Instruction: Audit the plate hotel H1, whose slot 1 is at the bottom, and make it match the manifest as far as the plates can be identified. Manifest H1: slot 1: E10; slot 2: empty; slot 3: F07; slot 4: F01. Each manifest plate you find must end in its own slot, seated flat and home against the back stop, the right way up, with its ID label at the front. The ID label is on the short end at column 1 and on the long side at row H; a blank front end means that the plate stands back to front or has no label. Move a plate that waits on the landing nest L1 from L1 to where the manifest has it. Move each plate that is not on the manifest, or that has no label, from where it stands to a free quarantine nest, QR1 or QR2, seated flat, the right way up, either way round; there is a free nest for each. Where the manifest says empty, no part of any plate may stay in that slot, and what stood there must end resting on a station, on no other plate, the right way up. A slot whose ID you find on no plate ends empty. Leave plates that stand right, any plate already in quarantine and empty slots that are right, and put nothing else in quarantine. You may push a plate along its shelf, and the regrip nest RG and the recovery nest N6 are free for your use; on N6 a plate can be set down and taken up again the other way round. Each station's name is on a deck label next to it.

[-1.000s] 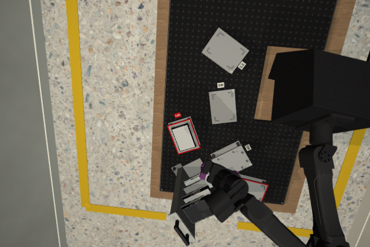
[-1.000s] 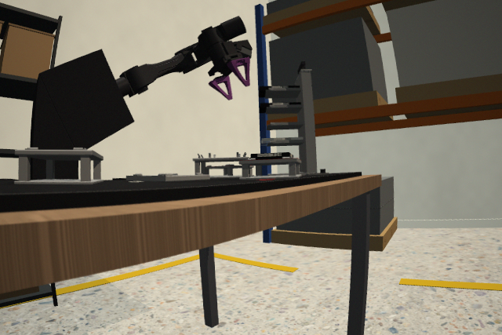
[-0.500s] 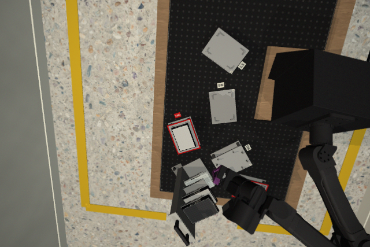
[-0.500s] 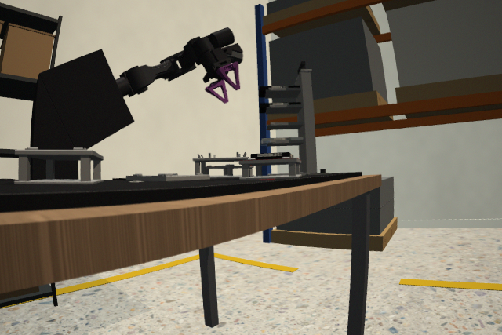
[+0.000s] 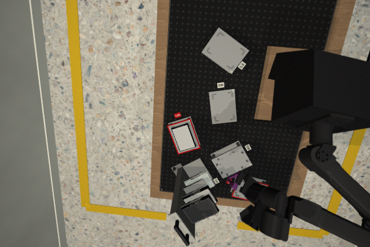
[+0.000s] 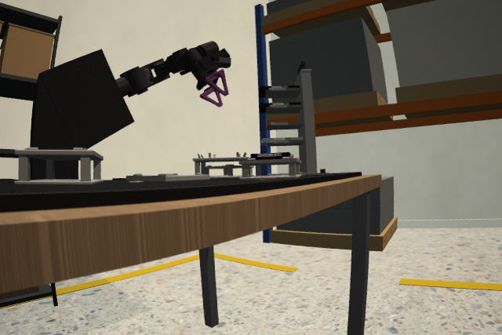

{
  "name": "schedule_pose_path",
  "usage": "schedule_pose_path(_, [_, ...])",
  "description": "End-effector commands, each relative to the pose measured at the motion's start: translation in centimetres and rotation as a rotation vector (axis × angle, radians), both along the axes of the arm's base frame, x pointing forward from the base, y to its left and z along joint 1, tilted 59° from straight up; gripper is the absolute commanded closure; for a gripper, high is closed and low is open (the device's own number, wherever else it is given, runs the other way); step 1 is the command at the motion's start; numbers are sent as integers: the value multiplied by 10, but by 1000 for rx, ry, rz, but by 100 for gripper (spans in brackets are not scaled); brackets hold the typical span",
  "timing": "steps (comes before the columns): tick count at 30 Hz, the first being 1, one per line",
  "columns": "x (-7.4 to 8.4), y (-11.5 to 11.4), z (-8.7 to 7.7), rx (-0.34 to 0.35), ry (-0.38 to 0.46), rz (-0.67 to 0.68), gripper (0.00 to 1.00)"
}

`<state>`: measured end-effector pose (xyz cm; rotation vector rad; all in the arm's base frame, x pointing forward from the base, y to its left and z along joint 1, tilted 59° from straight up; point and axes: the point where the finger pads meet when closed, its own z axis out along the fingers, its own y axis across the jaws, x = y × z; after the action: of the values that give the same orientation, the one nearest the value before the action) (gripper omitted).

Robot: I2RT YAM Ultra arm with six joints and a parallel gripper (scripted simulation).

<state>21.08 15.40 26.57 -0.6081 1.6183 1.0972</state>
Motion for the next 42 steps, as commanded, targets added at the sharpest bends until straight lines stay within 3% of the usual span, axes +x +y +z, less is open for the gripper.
schedule_pose_path(1, [-27, -1, 2, 192, 157, -124, 0])
schedule_pose_path(7, [-27, -1, 2, 248, 204, -160, 0])
schedule_pose_path(20, [-27, -1, 2, 248, 204, -160, 0])
schedule_pose_path(42, [-33, -57, 35, 247, 209, -161, 0])
